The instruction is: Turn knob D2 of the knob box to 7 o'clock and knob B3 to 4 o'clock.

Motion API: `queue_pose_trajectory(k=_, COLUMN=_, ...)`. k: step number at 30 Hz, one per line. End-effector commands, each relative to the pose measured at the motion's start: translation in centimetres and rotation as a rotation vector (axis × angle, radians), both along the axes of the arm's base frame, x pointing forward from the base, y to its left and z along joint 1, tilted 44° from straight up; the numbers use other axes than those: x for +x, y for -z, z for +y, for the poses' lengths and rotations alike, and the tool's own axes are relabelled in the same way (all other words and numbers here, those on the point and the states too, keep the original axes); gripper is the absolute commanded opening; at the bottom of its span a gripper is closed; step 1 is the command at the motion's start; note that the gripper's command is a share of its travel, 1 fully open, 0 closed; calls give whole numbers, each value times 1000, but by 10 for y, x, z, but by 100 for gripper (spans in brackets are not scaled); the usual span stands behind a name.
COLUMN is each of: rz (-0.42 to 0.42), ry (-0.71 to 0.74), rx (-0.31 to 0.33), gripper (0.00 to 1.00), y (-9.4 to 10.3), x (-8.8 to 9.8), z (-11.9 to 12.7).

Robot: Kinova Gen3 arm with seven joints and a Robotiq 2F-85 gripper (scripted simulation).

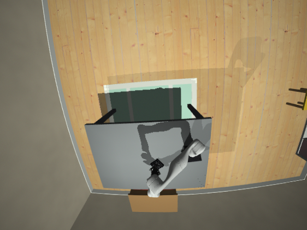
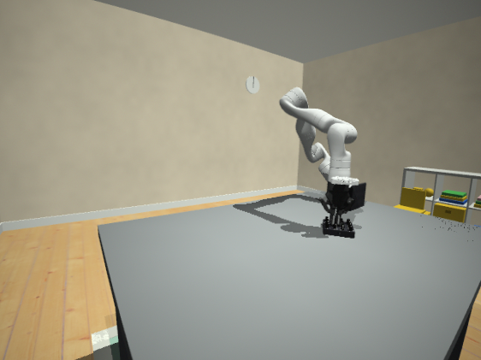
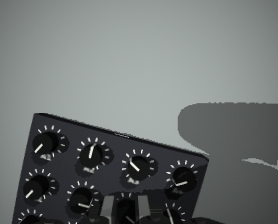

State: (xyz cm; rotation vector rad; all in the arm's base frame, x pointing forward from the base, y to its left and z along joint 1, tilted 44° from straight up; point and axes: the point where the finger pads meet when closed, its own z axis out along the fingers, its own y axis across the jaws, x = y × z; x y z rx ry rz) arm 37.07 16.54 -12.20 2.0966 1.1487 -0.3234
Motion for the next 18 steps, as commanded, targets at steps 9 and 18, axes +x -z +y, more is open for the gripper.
queue_pose_trajectory(k=9, rz=-6, ry=5, rx=1, gripper=8, y=0, x=0, z=0)
queue_pose_trajectory(k=18, rz=-7, ry=5, rx=1, gripper=8, y=0, x=0, z=0)
